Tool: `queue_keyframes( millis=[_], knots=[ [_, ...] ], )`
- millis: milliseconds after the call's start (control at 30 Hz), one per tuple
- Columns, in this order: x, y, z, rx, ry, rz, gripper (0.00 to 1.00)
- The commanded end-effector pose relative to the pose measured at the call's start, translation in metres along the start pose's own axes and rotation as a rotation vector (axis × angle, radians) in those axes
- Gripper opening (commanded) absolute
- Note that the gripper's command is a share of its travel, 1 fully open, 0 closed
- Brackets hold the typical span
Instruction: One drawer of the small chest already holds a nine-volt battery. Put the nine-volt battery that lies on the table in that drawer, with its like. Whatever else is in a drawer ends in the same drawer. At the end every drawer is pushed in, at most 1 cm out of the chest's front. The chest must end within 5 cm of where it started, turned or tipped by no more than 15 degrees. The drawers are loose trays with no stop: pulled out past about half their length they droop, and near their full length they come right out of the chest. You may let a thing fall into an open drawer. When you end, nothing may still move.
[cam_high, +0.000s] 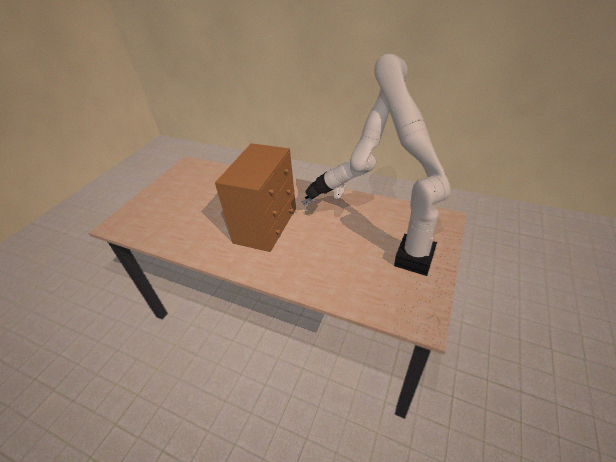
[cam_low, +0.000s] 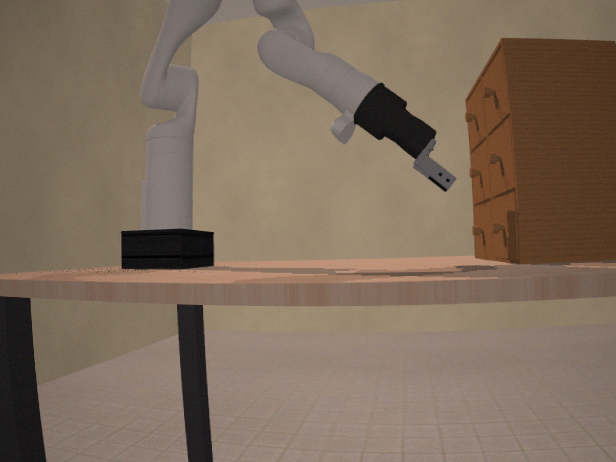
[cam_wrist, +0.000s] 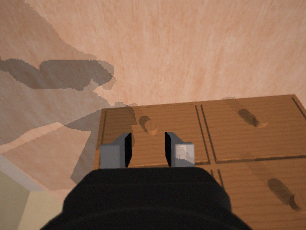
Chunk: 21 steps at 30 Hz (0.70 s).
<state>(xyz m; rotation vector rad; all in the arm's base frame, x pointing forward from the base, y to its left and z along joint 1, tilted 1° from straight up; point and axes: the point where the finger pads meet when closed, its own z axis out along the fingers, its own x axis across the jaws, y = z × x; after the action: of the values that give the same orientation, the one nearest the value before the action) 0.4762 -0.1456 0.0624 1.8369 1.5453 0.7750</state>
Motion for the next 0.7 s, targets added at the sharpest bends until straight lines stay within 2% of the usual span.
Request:
queue_keyframes(
  millis=[0,667],
  knots=[
    [0.0011,0.0012,-0.0006,-0.002,-0.003,0.007,0.67],
    [0.0010,0.0028,-0.0066,-0.002,-0.071,0.152,0.67]
  ],
)
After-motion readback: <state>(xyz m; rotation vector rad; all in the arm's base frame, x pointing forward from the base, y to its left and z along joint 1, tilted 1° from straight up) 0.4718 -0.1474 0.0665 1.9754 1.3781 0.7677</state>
